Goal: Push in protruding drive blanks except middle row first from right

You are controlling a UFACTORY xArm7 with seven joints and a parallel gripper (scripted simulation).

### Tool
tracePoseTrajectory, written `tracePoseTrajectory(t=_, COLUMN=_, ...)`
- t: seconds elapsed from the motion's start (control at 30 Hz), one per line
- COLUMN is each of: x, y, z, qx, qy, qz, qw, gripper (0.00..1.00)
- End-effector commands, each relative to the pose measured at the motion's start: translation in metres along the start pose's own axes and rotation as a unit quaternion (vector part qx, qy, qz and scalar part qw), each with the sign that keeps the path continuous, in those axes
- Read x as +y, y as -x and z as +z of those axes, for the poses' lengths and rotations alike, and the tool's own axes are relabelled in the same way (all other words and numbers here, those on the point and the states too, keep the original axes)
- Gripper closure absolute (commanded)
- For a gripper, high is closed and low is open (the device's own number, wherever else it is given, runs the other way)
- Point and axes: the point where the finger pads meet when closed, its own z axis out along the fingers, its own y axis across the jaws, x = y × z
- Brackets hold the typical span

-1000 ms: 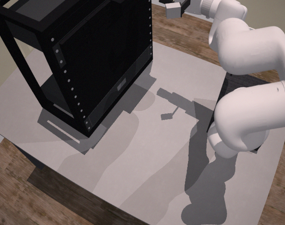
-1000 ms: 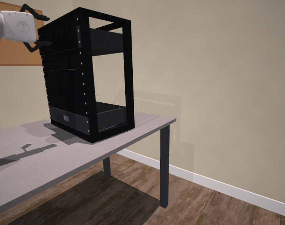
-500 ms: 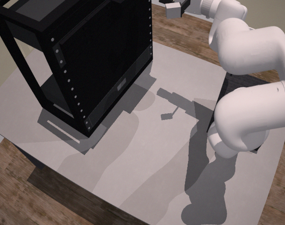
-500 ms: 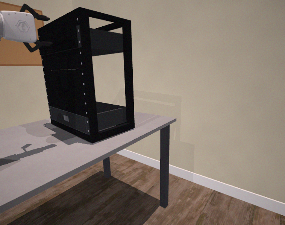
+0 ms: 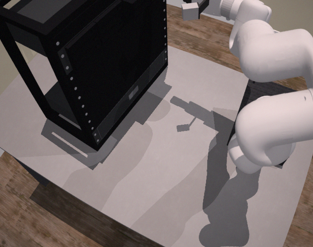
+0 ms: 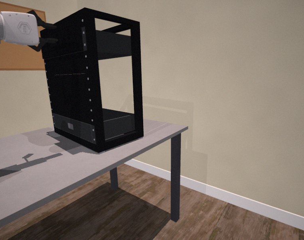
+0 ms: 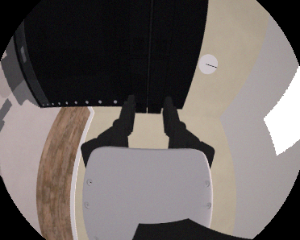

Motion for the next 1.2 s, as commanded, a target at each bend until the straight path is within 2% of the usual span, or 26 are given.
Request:
tracePoseTrajectory(t=0.0, x=0.0020, y=0.0001, z=0.0001, qx=0.000, qy=0.001, qz=-0.001, qw=1.000, gripper=1.00)
tracePoseTrajectory(t=0.93, x=0.0020, y=-0.0001, z=0.0001, qx=0.000, qy=0.001, qz=-0.001, qw=1.000, gripper=1.00)
tracePoseTrajectory(t=1.17, x=0.0008, y=-0.0075, z=-0.0019, qx=0.000, qy=0.001, qz=-0.001, qw=1.000, gripper=1.00)
